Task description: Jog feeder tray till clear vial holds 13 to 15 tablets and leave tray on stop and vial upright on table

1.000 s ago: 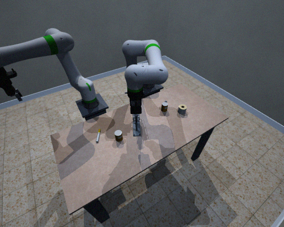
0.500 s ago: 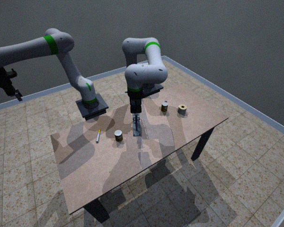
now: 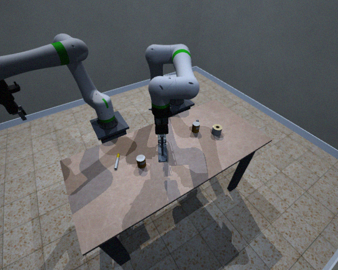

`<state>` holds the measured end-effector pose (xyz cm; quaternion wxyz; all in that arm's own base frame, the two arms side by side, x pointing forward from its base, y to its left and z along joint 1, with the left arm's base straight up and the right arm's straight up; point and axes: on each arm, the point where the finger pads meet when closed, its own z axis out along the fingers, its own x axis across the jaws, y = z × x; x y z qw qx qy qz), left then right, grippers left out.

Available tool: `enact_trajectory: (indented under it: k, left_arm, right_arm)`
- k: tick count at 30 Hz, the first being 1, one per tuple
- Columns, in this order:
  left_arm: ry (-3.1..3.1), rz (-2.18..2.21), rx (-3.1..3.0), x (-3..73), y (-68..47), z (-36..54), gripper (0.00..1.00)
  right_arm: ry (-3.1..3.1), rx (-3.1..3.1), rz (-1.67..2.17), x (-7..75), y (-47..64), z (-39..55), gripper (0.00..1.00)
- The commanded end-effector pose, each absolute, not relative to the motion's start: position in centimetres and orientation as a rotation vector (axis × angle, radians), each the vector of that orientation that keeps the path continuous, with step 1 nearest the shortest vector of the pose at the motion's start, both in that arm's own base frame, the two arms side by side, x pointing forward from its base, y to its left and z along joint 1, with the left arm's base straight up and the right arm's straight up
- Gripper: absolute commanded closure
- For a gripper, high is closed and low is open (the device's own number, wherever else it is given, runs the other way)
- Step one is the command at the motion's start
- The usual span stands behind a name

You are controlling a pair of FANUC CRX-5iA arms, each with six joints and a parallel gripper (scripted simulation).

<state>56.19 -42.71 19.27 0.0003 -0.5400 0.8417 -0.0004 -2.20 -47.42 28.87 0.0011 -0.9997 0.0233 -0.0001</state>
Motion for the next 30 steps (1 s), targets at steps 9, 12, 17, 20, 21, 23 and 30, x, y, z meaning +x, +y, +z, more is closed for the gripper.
enact_trajectory:
  k: [9, 12, 17, 20, 21, 23, 30]
  left_arm:
    - [2.644, -0.004, -1.696, 56.2, -42.7, 19.5, 1.00]
    - [2.644, -0.004, -1.696, 56.2, -42.7, 19.5, 1.00]
    - [2.644, -0.005, -1.696, 58.7, -43.9, 20.4, 1.00]
    - [2.644, -0.005, -1.696, 58.8, -43.9, 20.4, 1.00]
    - [2.644, -0.005, -1.696, 58.8, -43.9, 20.4, 1.00]
    - [2.644, -0.005, -1.696, 58.8, -43.9, 20.4, 1.00]
    - [2.644, -0.005, -1.696, 58.8, -43.9, 20.4, 1.00]
  right_arm:
    - [0.073, -3.141, 0.000, -2.2, -47.4, 29.0, 0.00]
    - [0.073, -3.141, 0.000, -2.2, -47.4, 29.0, 0.00]
    - [0.073, -3.141, 0.000, -2.2, -47.4, 29.0, 0.00]
    - [0.073, -3.141, 0.000, -2.2, -47.4, 29.0, 0.00]
    - [0.073, -3.141, 0.000, -2.2, -47.4, 29.0, 0.00]
    - [0.073, -3.141, 0.000, -2.2, -47.4, 29.0, 0.00]
    - [0.073, -3.141, 0.000, -2.2, -47.4, 29.0, 0.00]
